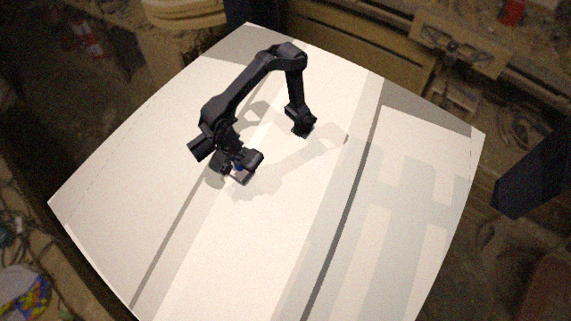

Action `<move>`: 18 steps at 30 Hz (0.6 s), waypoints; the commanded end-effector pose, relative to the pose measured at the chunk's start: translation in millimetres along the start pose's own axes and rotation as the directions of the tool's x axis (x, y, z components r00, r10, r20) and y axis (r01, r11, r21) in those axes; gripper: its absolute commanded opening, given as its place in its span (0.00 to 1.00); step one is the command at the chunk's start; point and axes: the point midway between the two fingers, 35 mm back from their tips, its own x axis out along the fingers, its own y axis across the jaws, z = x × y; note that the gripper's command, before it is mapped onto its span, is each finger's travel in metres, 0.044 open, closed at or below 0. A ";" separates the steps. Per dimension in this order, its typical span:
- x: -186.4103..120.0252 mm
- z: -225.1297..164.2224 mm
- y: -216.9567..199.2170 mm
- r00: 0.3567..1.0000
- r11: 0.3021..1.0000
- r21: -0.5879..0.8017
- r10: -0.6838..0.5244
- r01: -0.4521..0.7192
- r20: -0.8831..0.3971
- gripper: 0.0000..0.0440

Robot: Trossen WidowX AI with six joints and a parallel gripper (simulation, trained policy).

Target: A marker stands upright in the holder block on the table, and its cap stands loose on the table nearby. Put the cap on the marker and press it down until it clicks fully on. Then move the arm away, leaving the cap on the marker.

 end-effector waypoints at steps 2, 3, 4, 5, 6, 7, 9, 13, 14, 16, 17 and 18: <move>17.0 -5.6 -7.2 0.998 1.000 -0.004 -0.021 0.021 -0.053 0.21; 17.0 -5.6 -7.3 0.998 1.000 -0.004 -0.022 0.022 -0.053 0.21; 17.0 -5.6 -7.4 0.998 1.000 -0.005 -0.022 0.022 -0.053 0.21; 17.1 -5.6 -7.5 0.998 1.000 -0.006 -0.023 0.023 -0.052 0.22; 17.1 -5.6 -7.6 0.998 1.000 -0.007 -0.023 0.023 -0.052 0.22; 17.1 -5.6 -7.7 0.998 1.000 -0.008 -0.024 0.023 -0.052 0.22; 17.2 -5.6 -7.9 0.998 1.000 -0.010 -0.025 0.024 -0.051 0.23; 17.4 -5.6 -8.3 0.998 1.000 -0.014 -0.027 0.026 -0.050 0.25; 17.4 -5.6 -8.4 0.998 1.000 -0.015 -0.027 0.027 -0.050 0.25; 17.4 -5.6 -8.6 0.998 0.999 -0.016 -0.028 0.027 -0.050 0.26; 17.5 -5.6 -8.6 0.998 0.999 -0.016 -0.028 0.027 -0.050 0.26; 17.5 -5.6 -8.7 0.998 0.999 -0.017 -0.028 0.028 -0.050 0.26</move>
